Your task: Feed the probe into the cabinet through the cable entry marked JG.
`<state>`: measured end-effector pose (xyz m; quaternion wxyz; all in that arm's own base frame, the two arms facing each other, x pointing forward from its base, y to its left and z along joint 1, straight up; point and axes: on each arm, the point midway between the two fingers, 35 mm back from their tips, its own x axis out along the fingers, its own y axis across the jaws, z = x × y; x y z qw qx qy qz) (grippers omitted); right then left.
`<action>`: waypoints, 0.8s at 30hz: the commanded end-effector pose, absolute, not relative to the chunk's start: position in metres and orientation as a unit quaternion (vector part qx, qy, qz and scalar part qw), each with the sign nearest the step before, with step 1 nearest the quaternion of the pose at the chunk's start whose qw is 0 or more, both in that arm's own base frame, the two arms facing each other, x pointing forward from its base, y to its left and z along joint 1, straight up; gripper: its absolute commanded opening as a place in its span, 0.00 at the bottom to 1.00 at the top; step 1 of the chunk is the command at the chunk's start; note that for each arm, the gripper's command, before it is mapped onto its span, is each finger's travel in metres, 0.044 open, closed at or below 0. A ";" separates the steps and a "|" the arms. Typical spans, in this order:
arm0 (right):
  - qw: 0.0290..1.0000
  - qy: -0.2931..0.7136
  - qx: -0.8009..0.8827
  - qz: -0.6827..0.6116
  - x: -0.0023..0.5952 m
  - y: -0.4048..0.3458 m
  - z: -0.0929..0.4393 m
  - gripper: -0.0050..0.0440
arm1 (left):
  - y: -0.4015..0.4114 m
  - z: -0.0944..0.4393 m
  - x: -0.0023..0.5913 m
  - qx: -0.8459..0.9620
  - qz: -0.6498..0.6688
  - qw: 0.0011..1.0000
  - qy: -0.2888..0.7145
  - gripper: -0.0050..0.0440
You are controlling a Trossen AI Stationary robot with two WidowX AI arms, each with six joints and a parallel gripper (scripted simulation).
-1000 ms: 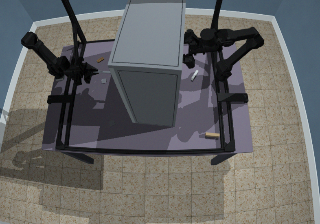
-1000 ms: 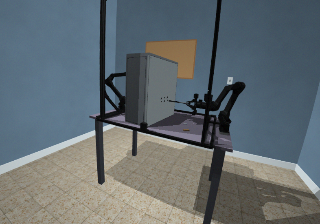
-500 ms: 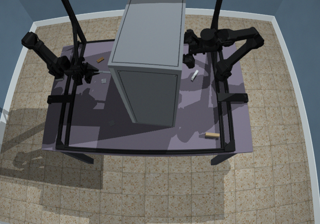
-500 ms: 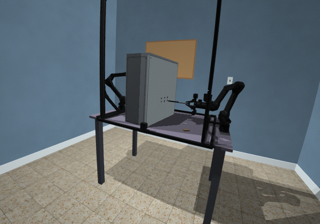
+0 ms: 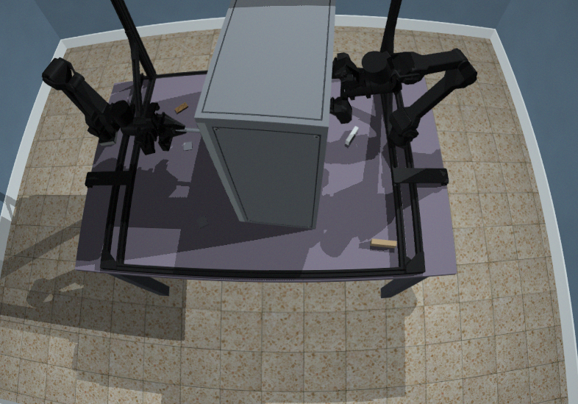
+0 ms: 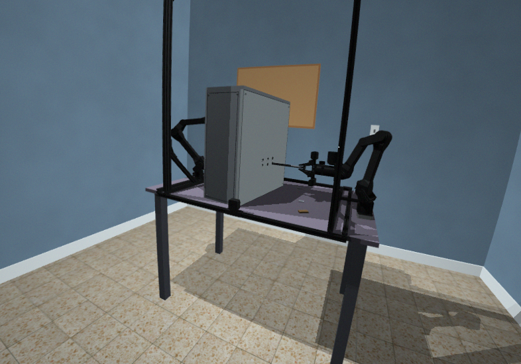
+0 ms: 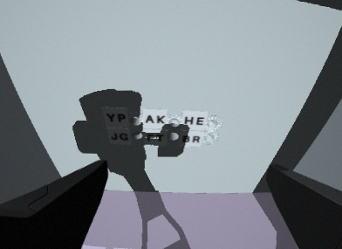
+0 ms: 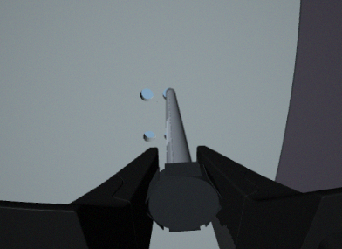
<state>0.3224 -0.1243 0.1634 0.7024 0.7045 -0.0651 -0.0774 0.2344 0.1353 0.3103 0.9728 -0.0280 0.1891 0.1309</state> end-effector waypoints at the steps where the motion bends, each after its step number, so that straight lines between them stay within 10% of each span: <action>1: 0.704 -0.070 0.702 -0.075 0.331 -0.127 0.167 0.10 | 0.136 0.311 0.234 -0.026 0.133 0.973 0.189 1.00; 24: 0.705 -0.070 0.702 -0.076 0.364 -0.136 0.170 0.10 | 0.136 0.311 0.234 -0.026 0.133 0.973 0.189 1.00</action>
